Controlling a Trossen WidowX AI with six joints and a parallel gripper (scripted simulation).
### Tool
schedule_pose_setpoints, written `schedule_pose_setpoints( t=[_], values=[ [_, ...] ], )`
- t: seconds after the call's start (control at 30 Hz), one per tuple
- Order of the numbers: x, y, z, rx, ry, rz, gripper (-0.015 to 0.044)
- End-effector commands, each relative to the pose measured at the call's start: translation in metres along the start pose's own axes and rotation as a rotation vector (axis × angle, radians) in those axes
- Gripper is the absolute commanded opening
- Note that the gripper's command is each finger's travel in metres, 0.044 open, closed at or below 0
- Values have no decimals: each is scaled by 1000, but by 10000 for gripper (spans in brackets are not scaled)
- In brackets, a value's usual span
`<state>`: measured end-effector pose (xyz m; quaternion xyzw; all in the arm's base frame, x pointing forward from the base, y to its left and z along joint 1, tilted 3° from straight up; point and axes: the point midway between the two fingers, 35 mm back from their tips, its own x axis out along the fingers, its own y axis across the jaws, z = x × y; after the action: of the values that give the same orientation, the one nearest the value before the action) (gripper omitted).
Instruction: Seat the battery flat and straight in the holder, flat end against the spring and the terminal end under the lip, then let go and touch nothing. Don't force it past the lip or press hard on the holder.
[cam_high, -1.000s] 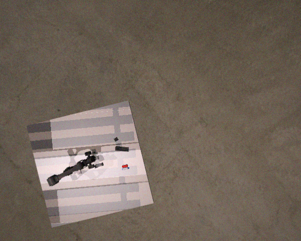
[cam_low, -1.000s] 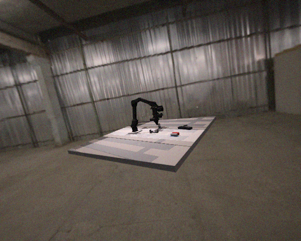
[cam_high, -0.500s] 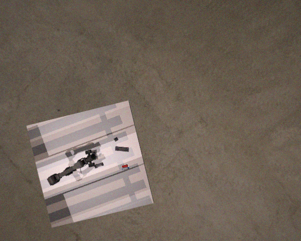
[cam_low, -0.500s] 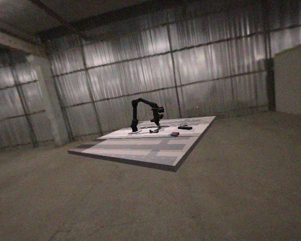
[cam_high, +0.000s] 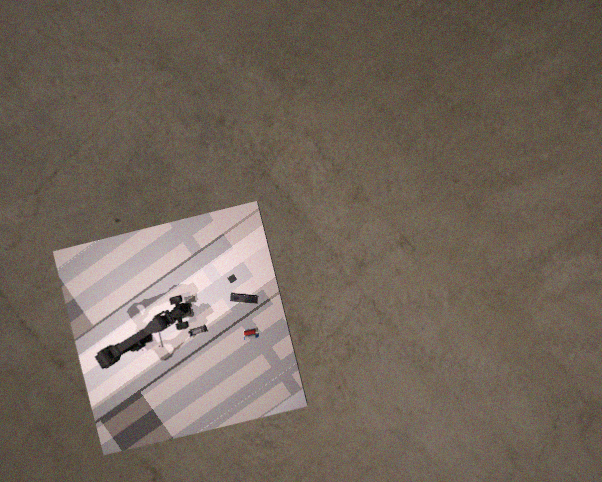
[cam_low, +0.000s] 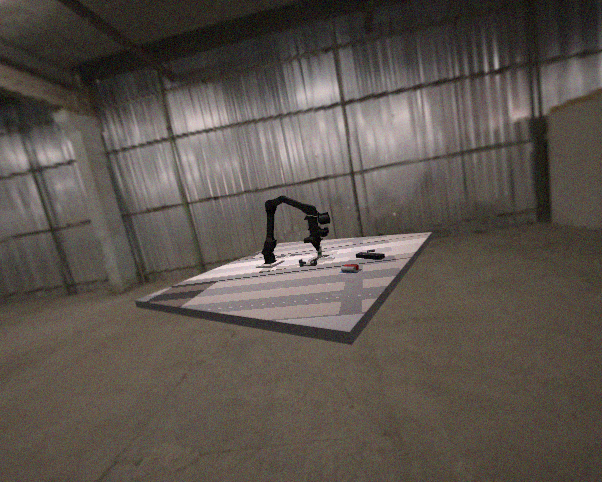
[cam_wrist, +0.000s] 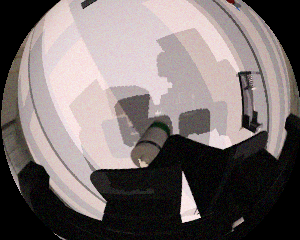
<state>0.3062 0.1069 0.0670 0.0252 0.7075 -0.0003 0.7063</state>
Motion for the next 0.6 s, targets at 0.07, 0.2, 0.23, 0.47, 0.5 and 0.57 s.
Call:
schedule_pose_setpoints(
  t=[0.07,0.2,0.23,0.47,0.5,0.57],
  values=[
    [1,11,0,4,5,5,0],
    [1,18,0,4,5,6,0],
    [1,19,-1,4,5,6,0],
    [1,31,-2,4,6,7,0],
    [1,32,-2,4,6,7,0],
    [0,28,-2,-3,3,2,0]
  ],
)
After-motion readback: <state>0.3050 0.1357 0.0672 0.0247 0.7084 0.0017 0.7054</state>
